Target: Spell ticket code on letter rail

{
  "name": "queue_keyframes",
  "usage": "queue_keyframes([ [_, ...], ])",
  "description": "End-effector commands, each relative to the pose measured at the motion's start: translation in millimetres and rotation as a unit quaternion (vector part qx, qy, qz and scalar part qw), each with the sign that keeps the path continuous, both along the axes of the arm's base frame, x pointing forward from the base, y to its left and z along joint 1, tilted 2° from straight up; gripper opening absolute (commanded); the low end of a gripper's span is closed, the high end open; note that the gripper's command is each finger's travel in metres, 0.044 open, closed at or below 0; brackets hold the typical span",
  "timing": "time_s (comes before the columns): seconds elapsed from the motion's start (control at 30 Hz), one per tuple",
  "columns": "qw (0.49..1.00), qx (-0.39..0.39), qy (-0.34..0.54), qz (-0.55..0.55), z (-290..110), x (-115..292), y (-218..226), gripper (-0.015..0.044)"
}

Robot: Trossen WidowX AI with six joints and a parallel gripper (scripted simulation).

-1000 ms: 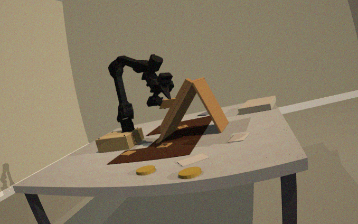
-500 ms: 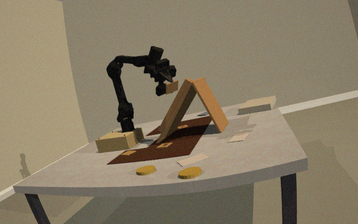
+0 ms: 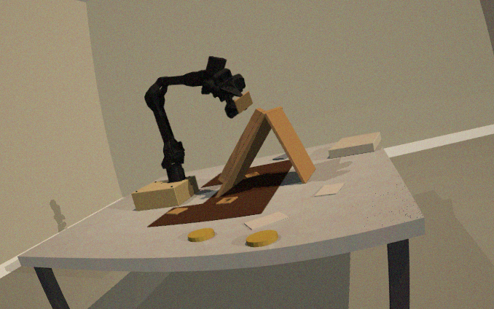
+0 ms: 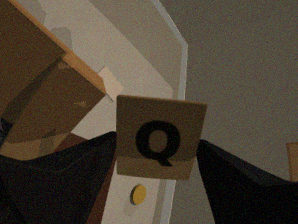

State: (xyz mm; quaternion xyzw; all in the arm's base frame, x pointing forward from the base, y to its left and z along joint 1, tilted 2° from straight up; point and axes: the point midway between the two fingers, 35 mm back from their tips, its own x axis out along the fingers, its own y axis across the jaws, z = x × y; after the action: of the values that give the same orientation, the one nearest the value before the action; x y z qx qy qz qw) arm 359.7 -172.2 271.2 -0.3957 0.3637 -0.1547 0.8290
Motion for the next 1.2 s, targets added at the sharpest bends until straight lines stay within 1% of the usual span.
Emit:
queue_keyframes([
  [0.0,1.000,0.017,-0.025,-0.005,7.2,5.6,10.4,0.0000],
  [0.33,0.992,0.090,-0.091,-0.008,19.8,25.2,55.0,0.0000],
  [0.57,0.995,0.066,-0.069,0.026,12.7,22.2,68.8,0.0000],
  [1.17,0.977,0.187,-0.099,0.010,-8.5,32.3,141.2,0.0000],
])
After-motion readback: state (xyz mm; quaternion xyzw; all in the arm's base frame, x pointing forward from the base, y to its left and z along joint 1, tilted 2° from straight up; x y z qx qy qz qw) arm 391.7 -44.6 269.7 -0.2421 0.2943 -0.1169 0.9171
